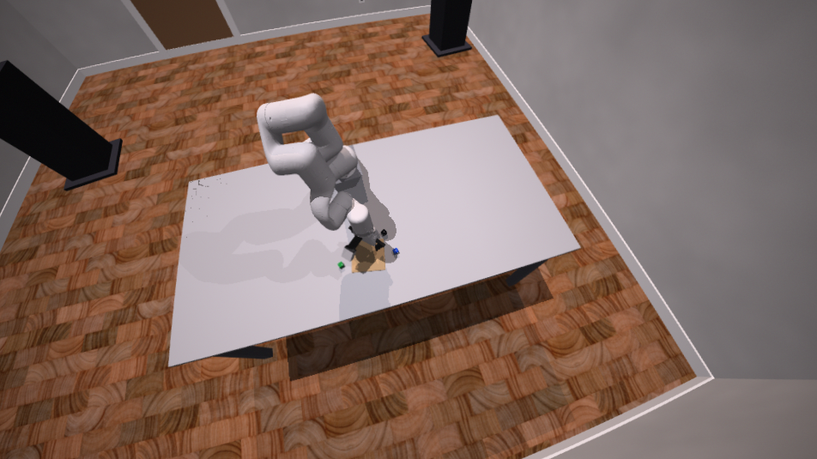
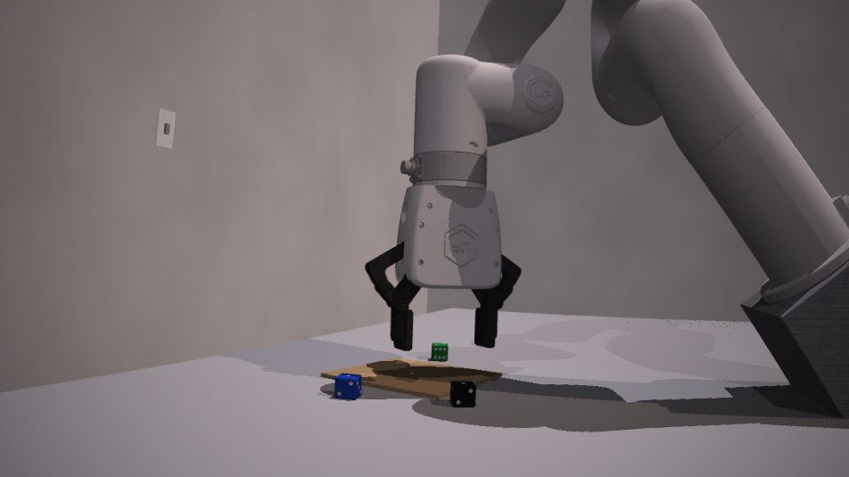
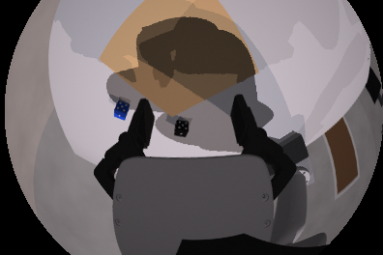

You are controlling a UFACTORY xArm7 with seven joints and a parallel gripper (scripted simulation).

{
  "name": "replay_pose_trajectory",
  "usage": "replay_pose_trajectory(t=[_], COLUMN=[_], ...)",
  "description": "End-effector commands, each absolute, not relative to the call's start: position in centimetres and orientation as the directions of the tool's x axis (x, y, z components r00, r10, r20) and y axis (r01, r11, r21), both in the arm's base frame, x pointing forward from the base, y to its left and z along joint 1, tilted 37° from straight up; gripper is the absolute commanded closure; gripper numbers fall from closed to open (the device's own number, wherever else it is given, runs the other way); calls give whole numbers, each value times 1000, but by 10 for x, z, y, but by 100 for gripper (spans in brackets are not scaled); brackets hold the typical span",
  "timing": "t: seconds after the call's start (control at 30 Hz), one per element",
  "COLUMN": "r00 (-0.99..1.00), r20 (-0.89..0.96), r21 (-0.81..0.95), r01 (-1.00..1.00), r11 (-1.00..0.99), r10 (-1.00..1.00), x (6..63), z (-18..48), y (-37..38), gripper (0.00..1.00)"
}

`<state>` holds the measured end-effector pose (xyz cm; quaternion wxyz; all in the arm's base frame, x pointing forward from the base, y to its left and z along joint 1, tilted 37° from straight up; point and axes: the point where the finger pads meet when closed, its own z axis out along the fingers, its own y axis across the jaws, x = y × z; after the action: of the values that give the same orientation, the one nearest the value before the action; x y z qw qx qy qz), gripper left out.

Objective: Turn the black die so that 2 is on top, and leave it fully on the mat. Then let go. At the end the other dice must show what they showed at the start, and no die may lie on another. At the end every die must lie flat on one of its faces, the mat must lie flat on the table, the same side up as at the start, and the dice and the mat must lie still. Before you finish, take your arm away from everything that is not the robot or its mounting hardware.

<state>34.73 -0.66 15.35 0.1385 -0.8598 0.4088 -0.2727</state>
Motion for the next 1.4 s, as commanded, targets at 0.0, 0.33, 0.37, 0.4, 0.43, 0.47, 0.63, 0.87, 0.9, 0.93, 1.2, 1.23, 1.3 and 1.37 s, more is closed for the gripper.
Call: replay_pose_trajectory(t=[0.0, 0.33, 0.37, 0.4, 0.43, 0.47, 0.63, 0.87, 0.9, 0.93, 1.2, 1.23, 1.3, 1.37], r00=[493, 493, 493, 493, 493, 493, 493, 493, 493, 493, 493, 493, 493, 493], r20=[380, 380, 380, 380, 380, 380, 380, 380, 380, 380, 380, 380, 380, 380], r21=[-463, -463, -463, -463, -463, -463, -463, -463, -463, -463, -463, -463, -463, -463], r01=[-632, -632, -632, -632, -632, -632, -632, -632, -632, -632, -632, -632, -632, -632], r11=[-622, -622, -622, -622, -622, -622, -622, -622, -622, -622, -622, -622, -622, -622], r10=[-783, -783, -783, -783, -783, -783, -783, -783, -783, -783, -783, -783, -783, -783], x=[340, 335, 335, 335, 335, 335, 335, 335, 335, 335, 335, 335, 335, 335], z=[152, 147, 147, 147, 147, 147, 147, 147, 147, 147, 147, 147, 147, 147], y=[25, 46, 47, 48, 48, 48, 48, 48, 48, 48, 48, 48, 48, 48], gripper=[0, 0, 0, 0, 0, 0, 0, 0, 0, 0, 0, 0, 0, 0])
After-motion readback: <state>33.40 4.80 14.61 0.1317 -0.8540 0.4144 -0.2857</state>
